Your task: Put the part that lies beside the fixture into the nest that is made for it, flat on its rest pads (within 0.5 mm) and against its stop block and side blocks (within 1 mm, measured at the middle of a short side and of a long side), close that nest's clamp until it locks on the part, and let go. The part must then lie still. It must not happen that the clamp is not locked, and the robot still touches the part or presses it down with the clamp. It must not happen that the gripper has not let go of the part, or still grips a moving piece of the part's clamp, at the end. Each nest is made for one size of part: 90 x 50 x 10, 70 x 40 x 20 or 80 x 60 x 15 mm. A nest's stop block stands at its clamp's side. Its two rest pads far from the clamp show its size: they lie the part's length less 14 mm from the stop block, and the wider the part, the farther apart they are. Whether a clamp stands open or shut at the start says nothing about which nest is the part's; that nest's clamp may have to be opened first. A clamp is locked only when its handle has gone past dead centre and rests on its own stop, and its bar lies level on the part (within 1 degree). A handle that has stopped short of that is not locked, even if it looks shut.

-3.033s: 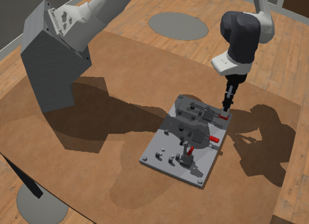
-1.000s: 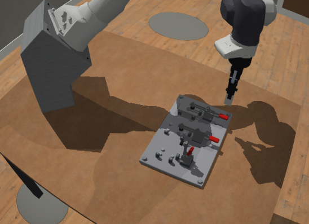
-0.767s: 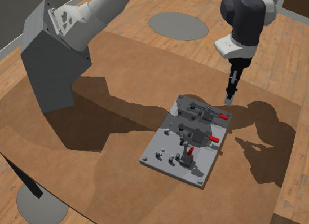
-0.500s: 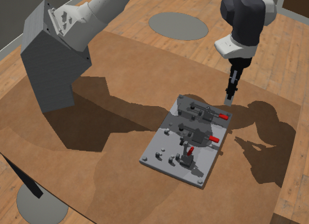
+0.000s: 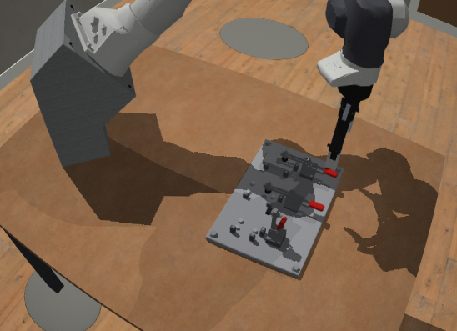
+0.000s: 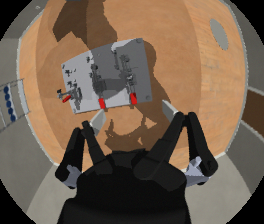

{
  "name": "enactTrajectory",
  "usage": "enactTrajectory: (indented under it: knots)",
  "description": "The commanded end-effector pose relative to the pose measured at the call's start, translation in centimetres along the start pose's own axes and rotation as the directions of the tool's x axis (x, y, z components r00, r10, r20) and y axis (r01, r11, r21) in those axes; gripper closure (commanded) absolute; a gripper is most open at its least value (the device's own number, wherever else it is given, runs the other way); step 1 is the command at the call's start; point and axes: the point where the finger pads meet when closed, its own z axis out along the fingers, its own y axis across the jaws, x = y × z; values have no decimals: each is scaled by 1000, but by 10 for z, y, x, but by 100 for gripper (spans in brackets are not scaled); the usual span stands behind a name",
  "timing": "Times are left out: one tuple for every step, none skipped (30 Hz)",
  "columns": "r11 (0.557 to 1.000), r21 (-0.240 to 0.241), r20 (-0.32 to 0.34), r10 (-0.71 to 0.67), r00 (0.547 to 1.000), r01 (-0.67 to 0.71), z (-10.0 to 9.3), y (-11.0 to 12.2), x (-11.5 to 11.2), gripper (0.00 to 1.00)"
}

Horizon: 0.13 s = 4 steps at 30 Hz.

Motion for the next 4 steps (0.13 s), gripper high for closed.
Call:
enactTrajectory:
  knots:
    - [1000, 0, -3, 2, 1000, -2, 0, 0, 1, 0]
    - [1000, 0, -3, 2, 1000, -2, 0, 0, 1, 0]
    - [1000, 0, -3, 2, 1000, -2, 0, 0, 1, 0]
    - [1000, 0, -3, 2, 1000, -2, 0, 0, 1, 0]
